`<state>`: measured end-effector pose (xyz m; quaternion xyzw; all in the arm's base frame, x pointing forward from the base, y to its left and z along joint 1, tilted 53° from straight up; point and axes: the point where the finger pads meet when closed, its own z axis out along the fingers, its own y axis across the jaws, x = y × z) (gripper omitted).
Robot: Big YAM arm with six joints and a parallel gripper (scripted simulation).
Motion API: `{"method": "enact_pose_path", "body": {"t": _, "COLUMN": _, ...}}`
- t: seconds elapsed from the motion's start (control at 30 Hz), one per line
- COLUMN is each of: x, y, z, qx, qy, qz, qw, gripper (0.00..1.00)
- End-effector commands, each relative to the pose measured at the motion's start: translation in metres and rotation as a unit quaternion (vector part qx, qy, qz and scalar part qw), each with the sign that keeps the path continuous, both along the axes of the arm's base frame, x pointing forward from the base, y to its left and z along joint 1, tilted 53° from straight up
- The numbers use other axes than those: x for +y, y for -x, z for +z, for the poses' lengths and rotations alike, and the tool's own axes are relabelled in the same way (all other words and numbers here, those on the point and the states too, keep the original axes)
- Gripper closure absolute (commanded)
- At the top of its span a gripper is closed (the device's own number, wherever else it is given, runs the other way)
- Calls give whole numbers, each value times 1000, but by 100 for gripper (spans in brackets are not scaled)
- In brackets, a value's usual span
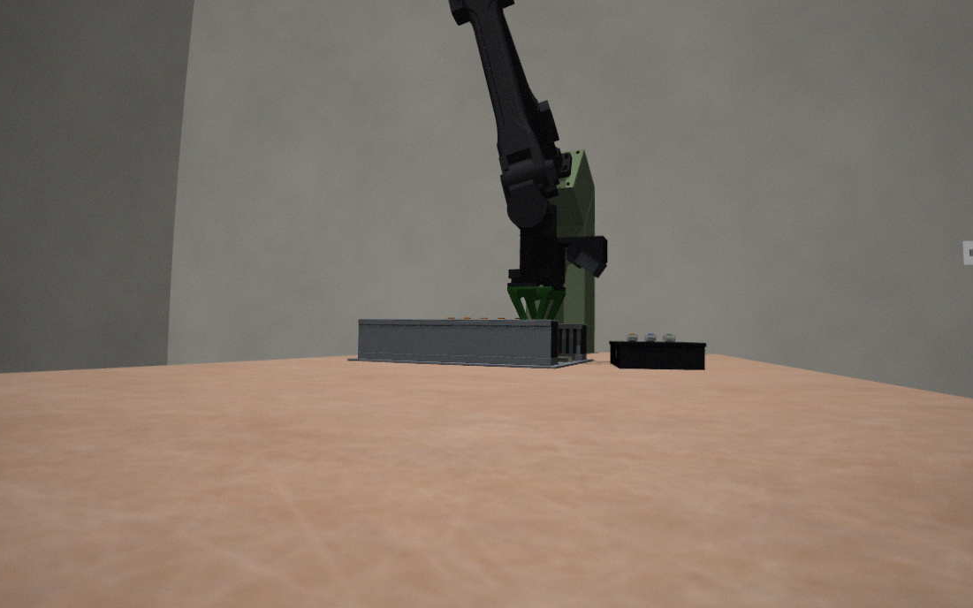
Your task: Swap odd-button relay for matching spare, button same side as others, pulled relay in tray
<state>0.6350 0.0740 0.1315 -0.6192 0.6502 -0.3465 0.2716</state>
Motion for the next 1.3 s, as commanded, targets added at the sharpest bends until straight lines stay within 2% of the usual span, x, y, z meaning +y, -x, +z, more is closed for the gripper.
{"method": "enact_pose_path", "body": {"t": 0.0, "x": 2, "y": -5, "z": 12, "qx": -13, "qy": -2, "qz": 4, "qw": 1000, "gripper": 41}}
{"method": "enact_pose_path", "body": {"t": 1.27, "x": 11, "y": -5, "z": 9, "qx": -11, "qy": -3, "qz": 9, "qw": 1000, "gripper": 41}}
